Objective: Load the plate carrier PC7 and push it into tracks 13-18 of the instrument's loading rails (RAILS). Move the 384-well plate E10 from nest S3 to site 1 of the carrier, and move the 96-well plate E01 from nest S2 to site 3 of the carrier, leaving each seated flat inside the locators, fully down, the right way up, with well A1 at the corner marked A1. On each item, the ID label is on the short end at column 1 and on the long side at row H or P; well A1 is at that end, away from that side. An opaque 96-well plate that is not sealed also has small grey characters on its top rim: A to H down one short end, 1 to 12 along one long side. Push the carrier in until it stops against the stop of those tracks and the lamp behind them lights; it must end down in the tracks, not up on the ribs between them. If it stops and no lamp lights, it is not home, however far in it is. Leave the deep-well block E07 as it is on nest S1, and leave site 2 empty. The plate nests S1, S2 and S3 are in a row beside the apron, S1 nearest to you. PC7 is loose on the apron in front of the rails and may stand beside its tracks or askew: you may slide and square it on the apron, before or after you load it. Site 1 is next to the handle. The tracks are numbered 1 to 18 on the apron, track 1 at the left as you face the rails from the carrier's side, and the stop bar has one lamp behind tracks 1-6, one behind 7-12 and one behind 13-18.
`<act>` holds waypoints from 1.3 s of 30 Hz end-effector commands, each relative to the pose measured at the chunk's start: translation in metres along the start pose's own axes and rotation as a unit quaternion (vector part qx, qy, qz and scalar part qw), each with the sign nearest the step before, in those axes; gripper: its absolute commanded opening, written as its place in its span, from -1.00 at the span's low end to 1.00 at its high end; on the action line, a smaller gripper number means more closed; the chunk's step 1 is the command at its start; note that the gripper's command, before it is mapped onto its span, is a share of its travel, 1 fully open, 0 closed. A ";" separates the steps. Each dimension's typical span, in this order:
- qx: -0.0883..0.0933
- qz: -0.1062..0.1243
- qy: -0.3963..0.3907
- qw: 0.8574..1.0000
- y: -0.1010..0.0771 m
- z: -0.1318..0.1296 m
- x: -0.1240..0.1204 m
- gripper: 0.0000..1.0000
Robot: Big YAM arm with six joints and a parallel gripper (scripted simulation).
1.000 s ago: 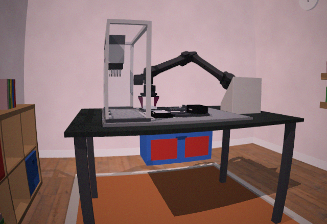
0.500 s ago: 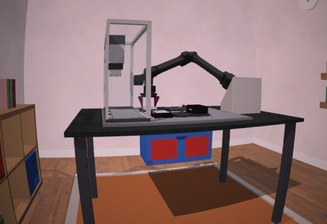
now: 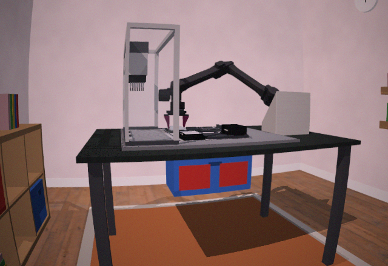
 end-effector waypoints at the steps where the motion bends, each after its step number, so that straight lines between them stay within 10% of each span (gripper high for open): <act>1: -0.005 -0.002 0.004 1.000 0.003 -0.005 -0.004 -1.00; 32: -0.006 -0.002 0.007 1.000 0.001 -0.007 -0.007 -1.00; 33: -0.006 -0.002 0.007 1.000 0.001 -0.007 -0.007 0.92; 39: -0.006 -0.002 0.007 1.000 0.001 -0.007 -0.007 0.92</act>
Point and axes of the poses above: the point where the finger pads meet when closed, its own y axis out along the fingers, its own z axis across the jaws, x = y × z, the point moved 9 cm from there along -y, back along the fingers, and after that the axes turned 14 degrees about y, right-handed, at the moved point
